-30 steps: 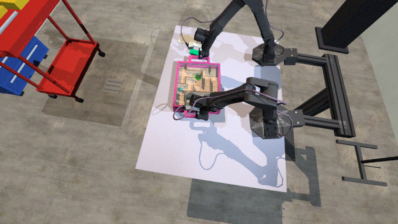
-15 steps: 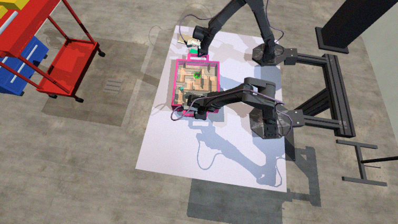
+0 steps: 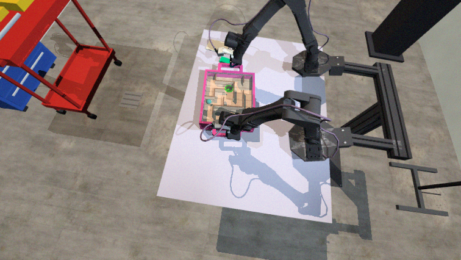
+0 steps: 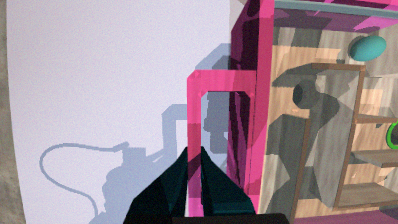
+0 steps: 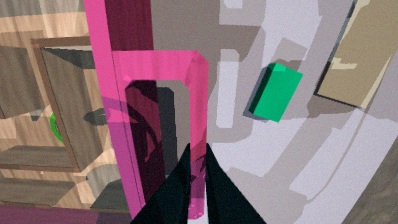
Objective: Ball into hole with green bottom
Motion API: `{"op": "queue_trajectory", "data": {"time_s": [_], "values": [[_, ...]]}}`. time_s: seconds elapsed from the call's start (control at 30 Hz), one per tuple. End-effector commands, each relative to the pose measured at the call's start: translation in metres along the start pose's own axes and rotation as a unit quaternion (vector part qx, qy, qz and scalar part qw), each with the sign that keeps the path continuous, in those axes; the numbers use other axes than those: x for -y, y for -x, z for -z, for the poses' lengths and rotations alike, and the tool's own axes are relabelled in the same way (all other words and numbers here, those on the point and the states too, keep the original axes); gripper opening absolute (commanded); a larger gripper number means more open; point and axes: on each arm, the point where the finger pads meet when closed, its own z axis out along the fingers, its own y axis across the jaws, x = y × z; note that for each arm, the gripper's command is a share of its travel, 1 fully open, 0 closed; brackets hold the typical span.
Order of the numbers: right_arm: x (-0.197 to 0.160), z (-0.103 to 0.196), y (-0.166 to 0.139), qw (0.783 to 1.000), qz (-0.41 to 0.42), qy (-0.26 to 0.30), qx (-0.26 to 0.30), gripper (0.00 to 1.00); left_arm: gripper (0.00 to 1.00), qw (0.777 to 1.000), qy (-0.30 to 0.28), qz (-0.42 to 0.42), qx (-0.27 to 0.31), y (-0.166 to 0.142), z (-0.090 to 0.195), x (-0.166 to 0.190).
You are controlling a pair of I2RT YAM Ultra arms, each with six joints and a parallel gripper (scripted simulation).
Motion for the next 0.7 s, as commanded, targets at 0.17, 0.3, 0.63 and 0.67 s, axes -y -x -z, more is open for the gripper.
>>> {"op": "queue_trajectory", "data": {"time_s": [0.17,0.3,0.63,0.67], "values": [[0.002,0.038,0.062,0.998,-0.010,0.013,0.066,0.00,0.00,0.999,0.003,0.005,0.033,0.042,0.024,0.006],[0.000,0.027,0.060,0.999,-0.008,0.016,0.042,0.00,0.00,1.000,0.005,-0.004,0.008,0.041,0.015,0.012],[0.000,0.041,0.080,0.996,-0.013,0.017,0.084,0.00,0.00,0.998,-0.004,0.001,0.070,0.070,0.034,0.014],[0.000,0.041,0.080,0.996,-0.013,0.017,0.084,0.00,0.00,0.998,-0.004,0.001,0.070,0.070,0.034,0.014]]}}
